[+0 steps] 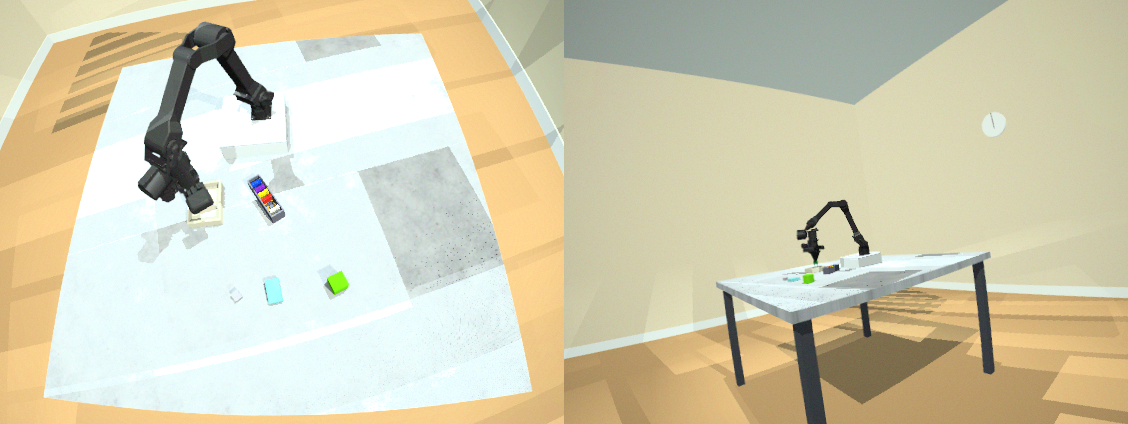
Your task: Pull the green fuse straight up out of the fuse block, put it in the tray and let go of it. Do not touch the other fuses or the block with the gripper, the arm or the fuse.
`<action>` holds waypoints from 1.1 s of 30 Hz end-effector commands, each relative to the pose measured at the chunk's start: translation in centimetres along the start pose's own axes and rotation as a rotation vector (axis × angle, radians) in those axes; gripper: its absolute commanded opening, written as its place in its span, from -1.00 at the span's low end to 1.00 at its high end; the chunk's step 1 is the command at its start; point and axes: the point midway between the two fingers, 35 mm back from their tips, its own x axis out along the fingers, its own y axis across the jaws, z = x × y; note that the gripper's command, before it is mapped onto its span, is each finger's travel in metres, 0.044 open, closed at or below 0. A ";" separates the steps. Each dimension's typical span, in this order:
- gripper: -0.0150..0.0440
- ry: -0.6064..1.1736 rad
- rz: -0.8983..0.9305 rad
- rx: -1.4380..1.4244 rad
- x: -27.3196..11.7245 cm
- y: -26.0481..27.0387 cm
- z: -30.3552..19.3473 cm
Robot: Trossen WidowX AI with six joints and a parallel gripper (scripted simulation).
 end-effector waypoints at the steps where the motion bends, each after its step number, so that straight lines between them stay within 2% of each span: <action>1: -0.49 0.004 0.001 -0.002 0.7 0.0 -0.1; 5: -0.49 0.004 0.001 -0.002 1.1 0.0 -0.2; 18: 0.63 0.001 0.000 -0.001 0.5 0.0 0.0; 22: 0.63 0.004 0.001 -0.002 -2.9 0.0 -0.1; 33: 0.63 0.003 -0.002 0.001 -2.7 -0.1 -0.2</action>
